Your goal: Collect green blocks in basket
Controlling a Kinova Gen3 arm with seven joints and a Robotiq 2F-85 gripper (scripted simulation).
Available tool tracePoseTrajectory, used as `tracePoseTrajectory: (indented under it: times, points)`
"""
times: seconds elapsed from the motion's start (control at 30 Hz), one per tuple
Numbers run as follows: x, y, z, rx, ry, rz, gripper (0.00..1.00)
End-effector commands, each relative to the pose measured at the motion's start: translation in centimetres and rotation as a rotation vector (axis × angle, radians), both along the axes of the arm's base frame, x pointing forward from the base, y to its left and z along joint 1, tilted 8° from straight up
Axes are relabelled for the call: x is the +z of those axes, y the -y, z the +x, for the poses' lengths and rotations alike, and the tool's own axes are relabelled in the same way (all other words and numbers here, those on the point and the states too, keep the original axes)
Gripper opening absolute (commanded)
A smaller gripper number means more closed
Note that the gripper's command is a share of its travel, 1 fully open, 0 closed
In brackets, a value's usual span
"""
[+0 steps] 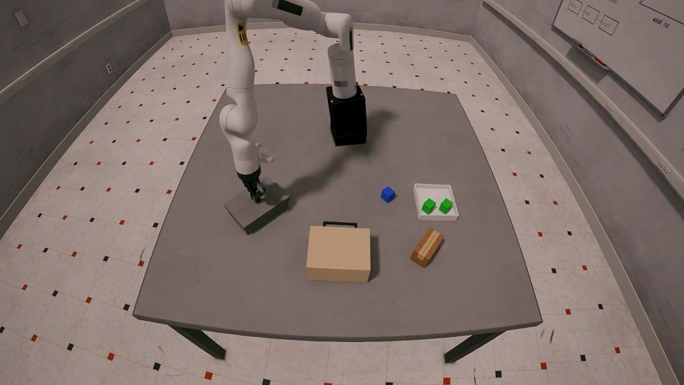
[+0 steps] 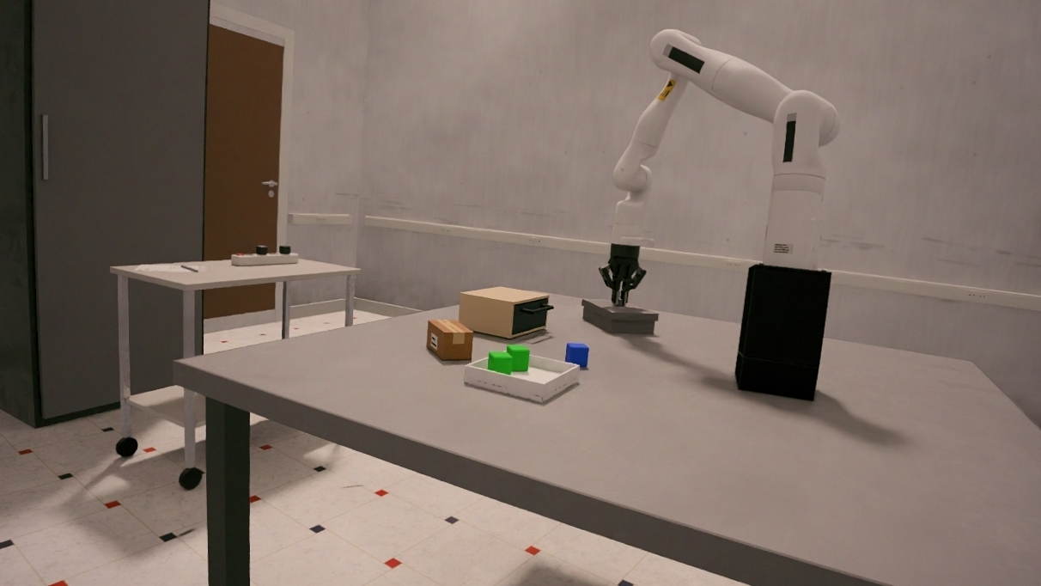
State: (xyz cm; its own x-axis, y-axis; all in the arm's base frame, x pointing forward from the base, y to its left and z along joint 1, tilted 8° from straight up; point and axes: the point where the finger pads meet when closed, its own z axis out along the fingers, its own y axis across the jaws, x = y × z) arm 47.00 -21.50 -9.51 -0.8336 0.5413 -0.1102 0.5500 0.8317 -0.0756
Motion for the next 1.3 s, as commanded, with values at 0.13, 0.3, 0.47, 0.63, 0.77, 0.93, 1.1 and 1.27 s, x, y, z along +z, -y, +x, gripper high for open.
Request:
tracePoseTrajectory:
  times: [0.13,0.3,0.47,0.63,0.77,0.93,1.1,1.27]
  points:
    - [0.09,0.02,0.08,0.000,0.002,-0.001,0.10]
    - [0.09,0.02,0.08,0.000,0.002,-0.001,0.10]
    - [0.09,0.02,0.08,0.000,0.002,-0.001,0.10]
    - [0.09,0.02,0.08,0.000,0.002,-0.001,0.10]
    - [0.09,0.02,0.08,0.000,0.002,-0.001,0.10]
    - [0.09,0.02,0.08,0.000,0.002,-0.001,0.10]
    - [0.09,0.02,0.08,0.000,0.002,-0.001,0.10]
    - [0.09,0.02,0.08,0.000,0.002,-0.001,1.00]
